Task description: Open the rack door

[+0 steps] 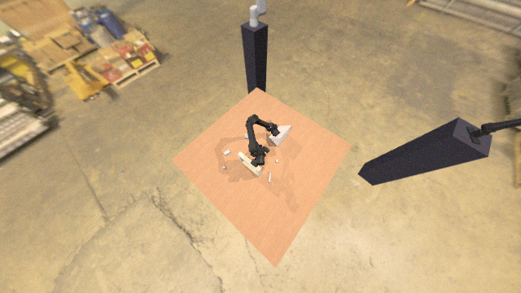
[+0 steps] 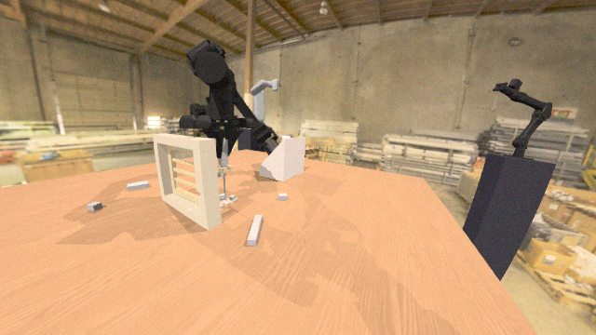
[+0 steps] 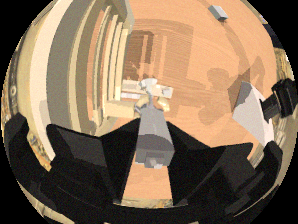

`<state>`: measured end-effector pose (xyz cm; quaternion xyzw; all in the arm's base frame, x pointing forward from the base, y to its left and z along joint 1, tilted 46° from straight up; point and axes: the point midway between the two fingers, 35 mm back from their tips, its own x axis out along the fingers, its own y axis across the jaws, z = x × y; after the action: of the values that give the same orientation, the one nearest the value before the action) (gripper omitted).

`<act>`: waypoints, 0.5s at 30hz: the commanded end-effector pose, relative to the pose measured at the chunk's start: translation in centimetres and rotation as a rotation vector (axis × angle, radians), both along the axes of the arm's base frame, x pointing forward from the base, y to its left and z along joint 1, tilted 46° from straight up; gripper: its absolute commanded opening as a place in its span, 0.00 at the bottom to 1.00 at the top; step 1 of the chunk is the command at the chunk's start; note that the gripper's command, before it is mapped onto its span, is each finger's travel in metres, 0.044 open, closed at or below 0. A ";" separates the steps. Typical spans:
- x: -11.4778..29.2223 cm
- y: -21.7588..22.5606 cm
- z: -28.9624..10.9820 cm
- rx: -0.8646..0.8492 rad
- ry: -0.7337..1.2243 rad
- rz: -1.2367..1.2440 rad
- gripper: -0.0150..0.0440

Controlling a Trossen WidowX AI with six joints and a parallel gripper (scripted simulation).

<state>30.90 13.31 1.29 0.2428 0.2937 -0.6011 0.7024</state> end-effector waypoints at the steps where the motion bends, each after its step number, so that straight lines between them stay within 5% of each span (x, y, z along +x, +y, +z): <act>1: -0.5 -0.3 0.2 -0.013 0.067 0.068 0.27; 15: -2.8 -1.5 1.1 -0.045 0.279 0.278 0.27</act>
<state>28.58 12.20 2.02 0.1272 0.3864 -0.5487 0.7304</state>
